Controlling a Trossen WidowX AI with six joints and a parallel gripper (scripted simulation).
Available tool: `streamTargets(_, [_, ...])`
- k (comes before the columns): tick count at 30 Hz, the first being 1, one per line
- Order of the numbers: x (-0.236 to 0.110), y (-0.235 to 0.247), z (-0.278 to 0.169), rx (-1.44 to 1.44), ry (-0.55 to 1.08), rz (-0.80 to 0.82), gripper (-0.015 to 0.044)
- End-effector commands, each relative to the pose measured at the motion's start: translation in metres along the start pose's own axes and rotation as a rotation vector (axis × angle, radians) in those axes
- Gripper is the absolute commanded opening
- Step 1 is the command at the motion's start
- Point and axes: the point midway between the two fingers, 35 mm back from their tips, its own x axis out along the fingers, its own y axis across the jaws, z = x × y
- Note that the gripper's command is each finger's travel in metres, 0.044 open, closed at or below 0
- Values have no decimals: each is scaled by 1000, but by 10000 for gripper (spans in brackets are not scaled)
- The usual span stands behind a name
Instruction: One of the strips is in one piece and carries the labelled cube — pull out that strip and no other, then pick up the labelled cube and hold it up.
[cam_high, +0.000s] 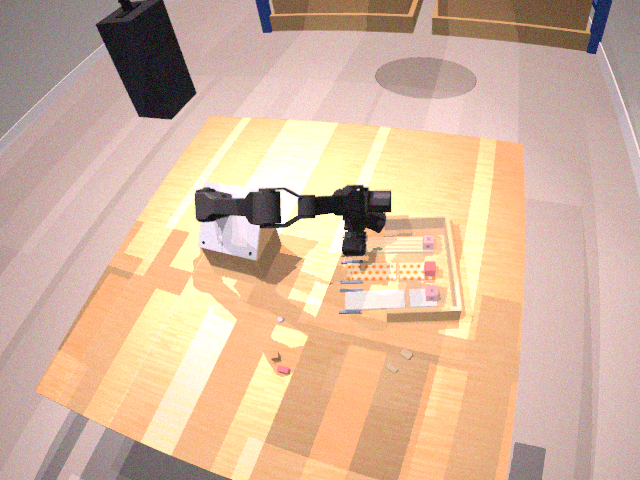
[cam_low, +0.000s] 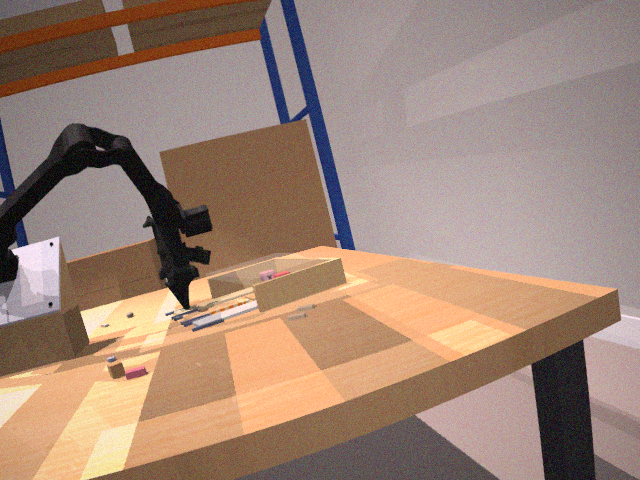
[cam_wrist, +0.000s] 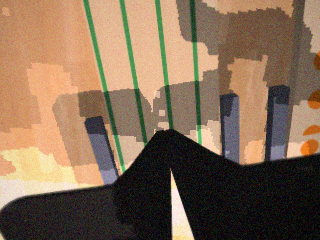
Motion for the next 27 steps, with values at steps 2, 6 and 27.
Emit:
streamTargets(2, [1, -1, -1, -5, 1, -6, 0])
streamTargets(6, [1, -1, -1, -5, 1, -6, 0])
streamTargets(27, [3, -1, -1, -5, 1, -6, 0])
